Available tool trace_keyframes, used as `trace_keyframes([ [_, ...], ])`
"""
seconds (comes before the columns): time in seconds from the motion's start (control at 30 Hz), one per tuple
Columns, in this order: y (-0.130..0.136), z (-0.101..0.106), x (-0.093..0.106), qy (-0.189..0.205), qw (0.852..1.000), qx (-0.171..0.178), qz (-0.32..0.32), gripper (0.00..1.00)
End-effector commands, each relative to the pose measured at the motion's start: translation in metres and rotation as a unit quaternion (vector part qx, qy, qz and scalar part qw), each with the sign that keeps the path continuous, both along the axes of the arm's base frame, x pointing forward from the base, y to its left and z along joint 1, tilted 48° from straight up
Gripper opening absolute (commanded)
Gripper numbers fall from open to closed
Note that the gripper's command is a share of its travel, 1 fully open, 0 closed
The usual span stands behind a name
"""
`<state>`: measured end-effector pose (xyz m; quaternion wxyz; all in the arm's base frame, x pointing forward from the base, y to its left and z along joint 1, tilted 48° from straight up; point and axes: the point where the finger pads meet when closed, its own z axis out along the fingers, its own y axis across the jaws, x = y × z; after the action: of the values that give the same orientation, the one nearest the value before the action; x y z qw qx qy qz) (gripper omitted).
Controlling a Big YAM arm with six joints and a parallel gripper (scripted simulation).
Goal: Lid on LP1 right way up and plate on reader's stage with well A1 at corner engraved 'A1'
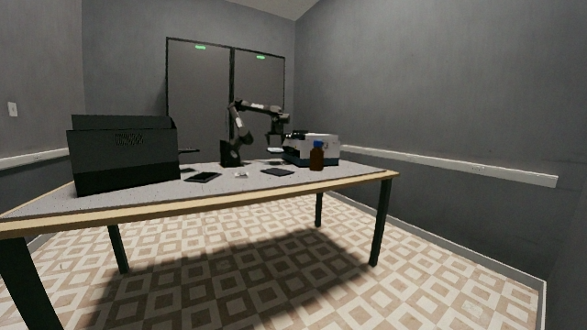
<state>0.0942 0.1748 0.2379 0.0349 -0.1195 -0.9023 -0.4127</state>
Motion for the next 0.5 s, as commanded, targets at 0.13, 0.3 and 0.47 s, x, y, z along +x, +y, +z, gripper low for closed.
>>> trace_keyframes([
  [0.13, 0.006, 0.022, 0.001, -0.022, 1.0, 0.016, 0.005, 1.0],
  [0.3, 0.006, 0.014, 0.001, -0.016, 1.0, 0.013, 0.001, 1.0],
  [0.47, 0.005, 0.006, 0.0, -0.009, 1.0, 0.009, 0.0, 1.0],
])
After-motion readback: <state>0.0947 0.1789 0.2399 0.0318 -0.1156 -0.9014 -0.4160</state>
